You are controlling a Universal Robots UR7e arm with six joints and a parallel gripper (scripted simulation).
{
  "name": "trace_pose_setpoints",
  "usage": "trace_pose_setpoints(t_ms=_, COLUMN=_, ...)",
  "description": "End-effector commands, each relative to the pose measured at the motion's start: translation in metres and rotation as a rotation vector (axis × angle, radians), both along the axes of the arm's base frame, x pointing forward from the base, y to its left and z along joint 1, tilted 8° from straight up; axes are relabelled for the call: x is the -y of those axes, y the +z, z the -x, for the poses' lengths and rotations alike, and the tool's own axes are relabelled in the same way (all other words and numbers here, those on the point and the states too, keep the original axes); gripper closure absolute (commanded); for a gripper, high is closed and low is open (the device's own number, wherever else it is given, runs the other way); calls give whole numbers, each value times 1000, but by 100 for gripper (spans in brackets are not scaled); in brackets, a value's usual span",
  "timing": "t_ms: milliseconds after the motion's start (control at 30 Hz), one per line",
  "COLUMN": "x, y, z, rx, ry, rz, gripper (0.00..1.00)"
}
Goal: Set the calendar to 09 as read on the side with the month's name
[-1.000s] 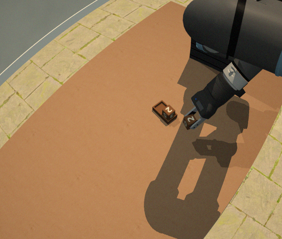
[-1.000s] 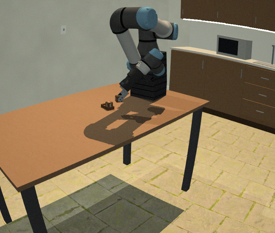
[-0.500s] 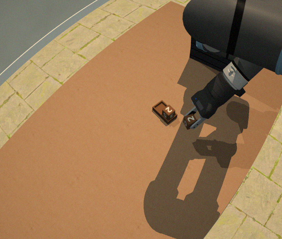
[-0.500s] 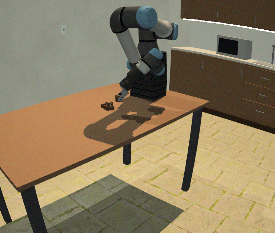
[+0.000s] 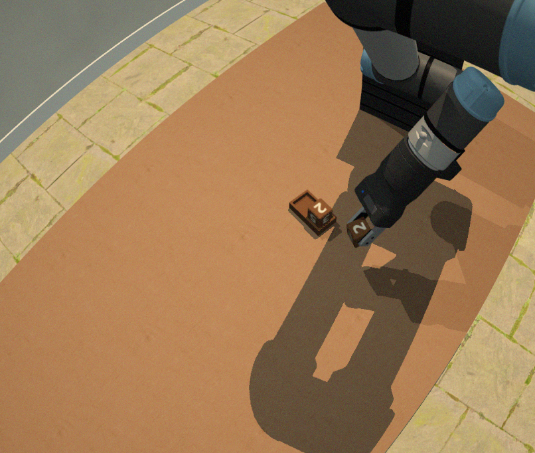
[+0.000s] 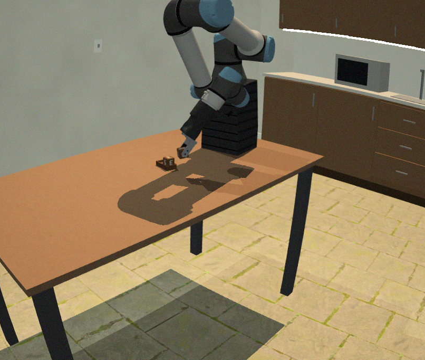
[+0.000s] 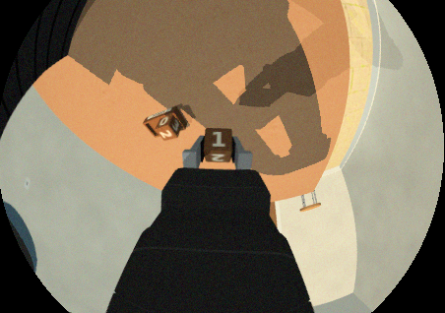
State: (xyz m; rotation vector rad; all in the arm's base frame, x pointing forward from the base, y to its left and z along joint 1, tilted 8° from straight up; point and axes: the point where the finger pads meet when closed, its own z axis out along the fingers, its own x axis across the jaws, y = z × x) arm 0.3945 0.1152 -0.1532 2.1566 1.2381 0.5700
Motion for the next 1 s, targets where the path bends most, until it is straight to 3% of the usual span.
trace_pose_setpoints(t_ms=0, x=0, y=1, z=0, rx=-25, ry=2, rz=-16, gripper=40)
trace_pose_setpoints(t_ms=233, x=0, y=2, z=3, rx=-79, ry=4, rz=-52, gripper=40)
trace_pose_setpoints(t_ms=700, x=1, y=2, z=2, rx=-99, ry=6, rz=-62, gripper=40)
trace_pose_setpoints(t_ms=967, x=1, y=0, z=0, rx=-167, ry=14, rz=-93, gripper=40)
